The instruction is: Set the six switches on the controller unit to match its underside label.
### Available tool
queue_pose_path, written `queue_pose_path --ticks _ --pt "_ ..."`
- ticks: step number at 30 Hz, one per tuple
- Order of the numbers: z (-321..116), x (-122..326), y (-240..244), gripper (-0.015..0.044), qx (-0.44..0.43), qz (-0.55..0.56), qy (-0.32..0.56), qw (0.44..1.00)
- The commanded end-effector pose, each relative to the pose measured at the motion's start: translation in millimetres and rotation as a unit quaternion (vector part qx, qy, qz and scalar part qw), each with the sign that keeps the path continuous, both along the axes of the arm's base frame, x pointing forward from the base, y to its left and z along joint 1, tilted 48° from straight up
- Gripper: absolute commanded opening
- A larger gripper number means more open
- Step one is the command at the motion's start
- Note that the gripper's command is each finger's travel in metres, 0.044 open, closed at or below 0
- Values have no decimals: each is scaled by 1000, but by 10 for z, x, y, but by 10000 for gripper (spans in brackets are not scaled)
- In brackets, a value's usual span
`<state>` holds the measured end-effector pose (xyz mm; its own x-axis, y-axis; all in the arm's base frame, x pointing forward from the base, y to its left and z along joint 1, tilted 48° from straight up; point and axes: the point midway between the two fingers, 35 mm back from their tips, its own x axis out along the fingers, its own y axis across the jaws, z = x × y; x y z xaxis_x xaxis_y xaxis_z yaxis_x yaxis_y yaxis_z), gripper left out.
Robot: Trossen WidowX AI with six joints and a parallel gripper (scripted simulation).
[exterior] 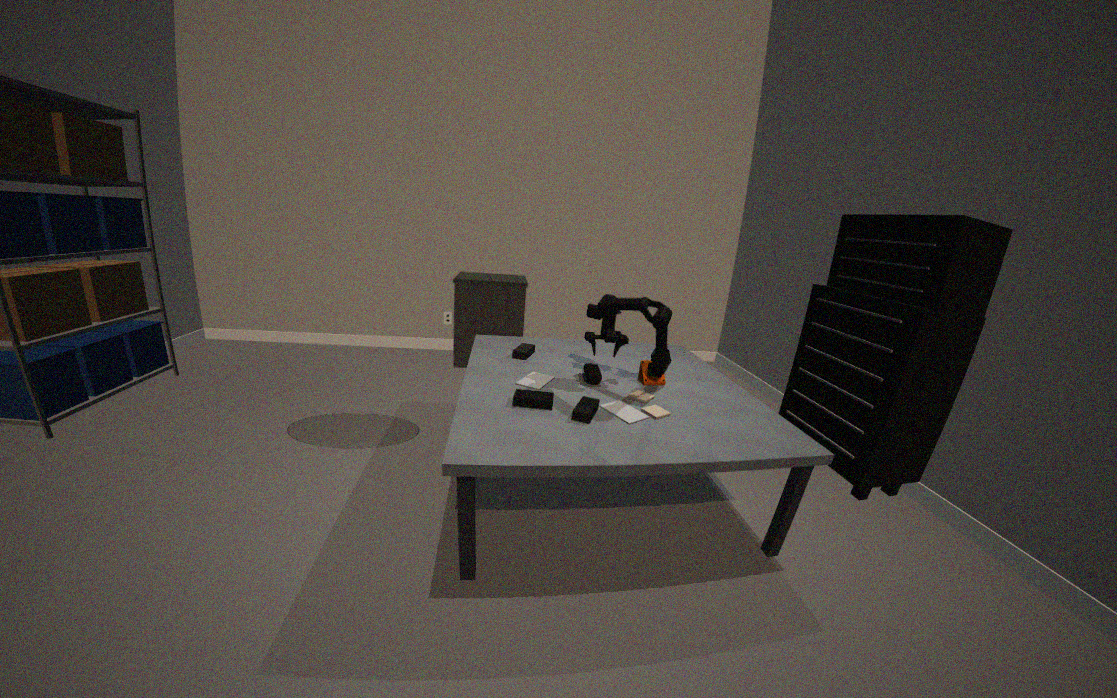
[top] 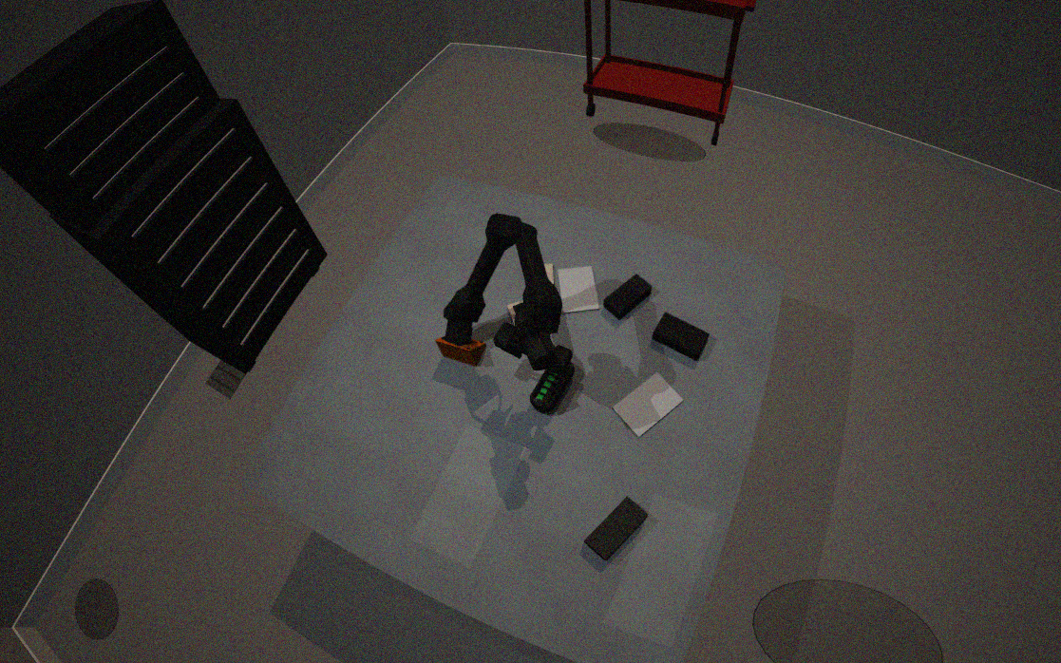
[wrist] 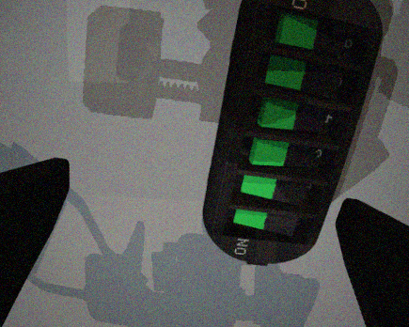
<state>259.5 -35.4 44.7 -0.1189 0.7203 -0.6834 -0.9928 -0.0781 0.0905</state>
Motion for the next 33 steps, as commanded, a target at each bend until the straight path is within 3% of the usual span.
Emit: queue_pose_path --ticks 1,16,33 --pt "0 -2 26 388 -2 -5 -4 1000" --pt "27 -186 623 0 -1 -95 -86 992" --pt "-45 -239 790 0 5 -106 -99 989"
